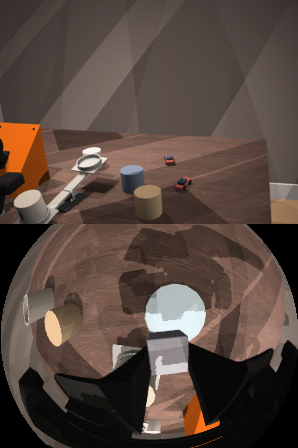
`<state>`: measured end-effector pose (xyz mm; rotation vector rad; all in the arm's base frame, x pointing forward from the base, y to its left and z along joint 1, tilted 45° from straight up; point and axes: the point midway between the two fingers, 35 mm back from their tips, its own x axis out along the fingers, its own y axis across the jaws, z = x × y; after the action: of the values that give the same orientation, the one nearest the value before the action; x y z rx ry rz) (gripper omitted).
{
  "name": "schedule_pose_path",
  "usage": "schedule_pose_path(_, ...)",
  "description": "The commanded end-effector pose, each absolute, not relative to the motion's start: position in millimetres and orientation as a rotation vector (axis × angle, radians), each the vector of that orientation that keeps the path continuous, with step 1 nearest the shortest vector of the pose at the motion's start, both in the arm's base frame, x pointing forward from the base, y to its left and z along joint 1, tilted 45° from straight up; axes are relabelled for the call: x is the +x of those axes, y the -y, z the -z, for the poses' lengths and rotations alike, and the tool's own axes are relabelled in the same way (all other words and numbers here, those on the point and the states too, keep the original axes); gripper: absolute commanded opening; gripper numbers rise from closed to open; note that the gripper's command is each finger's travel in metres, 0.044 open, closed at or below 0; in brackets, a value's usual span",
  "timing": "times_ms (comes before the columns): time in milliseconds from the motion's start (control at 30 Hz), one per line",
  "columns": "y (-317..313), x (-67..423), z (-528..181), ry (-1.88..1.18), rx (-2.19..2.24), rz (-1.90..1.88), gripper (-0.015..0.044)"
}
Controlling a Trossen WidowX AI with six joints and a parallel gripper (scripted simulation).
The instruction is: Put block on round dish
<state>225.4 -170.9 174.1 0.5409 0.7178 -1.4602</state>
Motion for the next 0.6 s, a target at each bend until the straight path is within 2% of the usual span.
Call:
schedule_pose_path(0,183.3,206.5,-179.2,-0.712,0.515,1.488,0.0)
schedule_pose_path(567,214.4,201.2,-151.1,-0.71,0.51,1.493,0.0)
